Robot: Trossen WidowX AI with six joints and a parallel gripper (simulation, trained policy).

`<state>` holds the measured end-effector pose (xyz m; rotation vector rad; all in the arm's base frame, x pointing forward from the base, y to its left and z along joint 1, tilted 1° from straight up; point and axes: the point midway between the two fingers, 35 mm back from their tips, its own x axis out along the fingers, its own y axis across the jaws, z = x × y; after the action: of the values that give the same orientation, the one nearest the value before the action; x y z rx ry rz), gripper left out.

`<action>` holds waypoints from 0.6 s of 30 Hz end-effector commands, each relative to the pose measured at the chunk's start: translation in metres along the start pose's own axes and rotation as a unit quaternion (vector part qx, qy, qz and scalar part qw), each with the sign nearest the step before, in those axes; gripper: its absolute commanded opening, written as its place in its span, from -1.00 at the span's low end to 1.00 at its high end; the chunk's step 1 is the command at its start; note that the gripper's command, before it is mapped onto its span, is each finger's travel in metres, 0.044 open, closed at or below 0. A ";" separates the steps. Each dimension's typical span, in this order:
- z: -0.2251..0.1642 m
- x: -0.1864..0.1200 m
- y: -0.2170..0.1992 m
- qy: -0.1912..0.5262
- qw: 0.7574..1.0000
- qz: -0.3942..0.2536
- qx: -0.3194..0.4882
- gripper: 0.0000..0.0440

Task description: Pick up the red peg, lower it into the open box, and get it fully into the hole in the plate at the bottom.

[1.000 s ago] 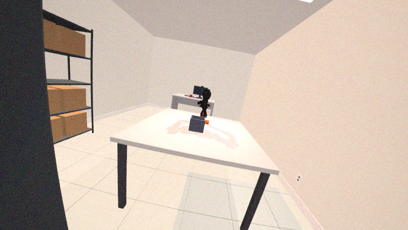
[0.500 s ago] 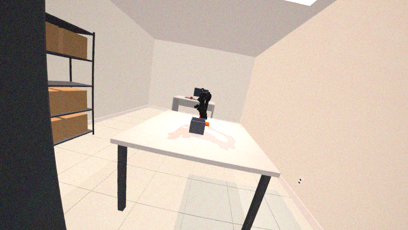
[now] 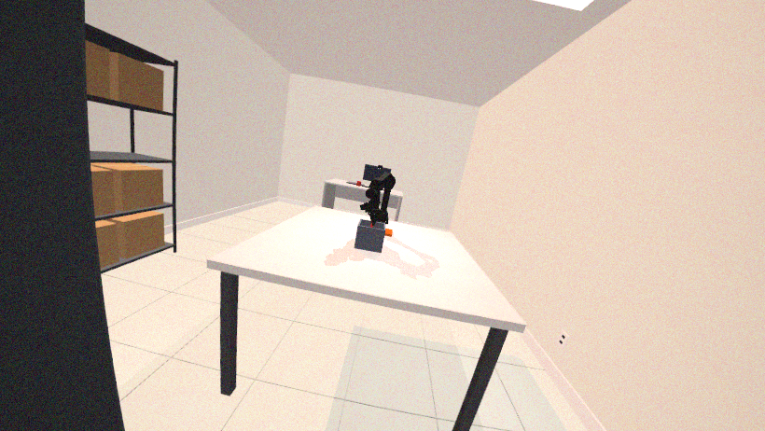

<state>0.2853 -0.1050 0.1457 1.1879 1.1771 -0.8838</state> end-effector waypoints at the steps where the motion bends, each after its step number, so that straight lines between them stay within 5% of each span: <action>1: 0.001 0.013 0.002 0.012 1.000 0.000 -0.009 -1.00; 18: 0.003 0.057 0.008 0.029 0.998 -0.007 -0.054 -1.00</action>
<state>0.3023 -0.1042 0.1018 1.1404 1.2494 -0.8072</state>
